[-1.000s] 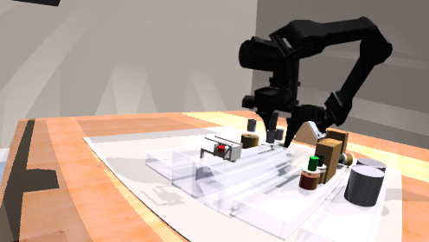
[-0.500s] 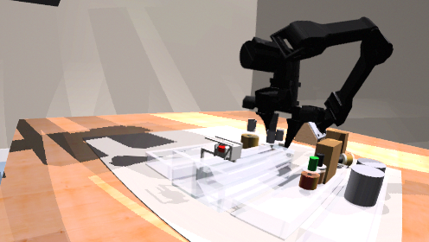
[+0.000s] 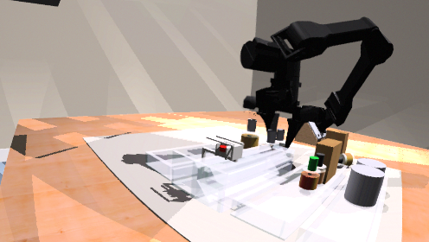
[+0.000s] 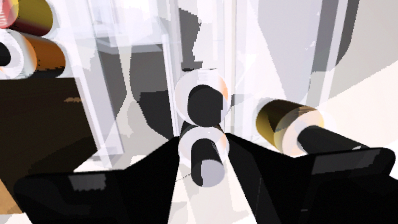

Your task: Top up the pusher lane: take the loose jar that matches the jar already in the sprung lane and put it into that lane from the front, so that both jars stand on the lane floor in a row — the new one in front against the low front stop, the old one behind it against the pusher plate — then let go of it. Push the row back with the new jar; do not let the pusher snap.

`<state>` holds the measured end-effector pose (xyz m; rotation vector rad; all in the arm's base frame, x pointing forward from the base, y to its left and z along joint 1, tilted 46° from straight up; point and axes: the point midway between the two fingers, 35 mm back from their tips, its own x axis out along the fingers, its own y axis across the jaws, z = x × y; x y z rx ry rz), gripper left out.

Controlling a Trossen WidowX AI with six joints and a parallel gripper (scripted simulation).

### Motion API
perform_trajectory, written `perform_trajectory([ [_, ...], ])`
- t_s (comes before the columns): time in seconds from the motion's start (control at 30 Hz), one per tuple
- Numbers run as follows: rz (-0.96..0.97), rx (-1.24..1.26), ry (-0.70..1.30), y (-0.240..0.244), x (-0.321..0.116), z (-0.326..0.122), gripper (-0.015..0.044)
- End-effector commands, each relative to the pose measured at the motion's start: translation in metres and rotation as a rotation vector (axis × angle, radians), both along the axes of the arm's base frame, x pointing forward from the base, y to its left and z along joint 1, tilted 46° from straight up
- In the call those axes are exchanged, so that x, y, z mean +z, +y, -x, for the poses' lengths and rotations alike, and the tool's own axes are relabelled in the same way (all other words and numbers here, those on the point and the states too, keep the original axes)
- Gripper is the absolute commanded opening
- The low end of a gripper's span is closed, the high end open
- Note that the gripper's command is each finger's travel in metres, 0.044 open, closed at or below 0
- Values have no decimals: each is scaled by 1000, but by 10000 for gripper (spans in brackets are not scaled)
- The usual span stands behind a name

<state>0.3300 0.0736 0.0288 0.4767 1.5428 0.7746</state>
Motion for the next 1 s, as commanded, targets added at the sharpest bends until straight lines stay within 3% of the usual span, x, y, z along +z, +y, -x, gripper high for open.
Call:
perform_trajectory([
  [0.0, -9, -1, -14, 2, 1, -2, 0],
  [0.97, -8, -1, -13, -1, 0, 4, 0],
])
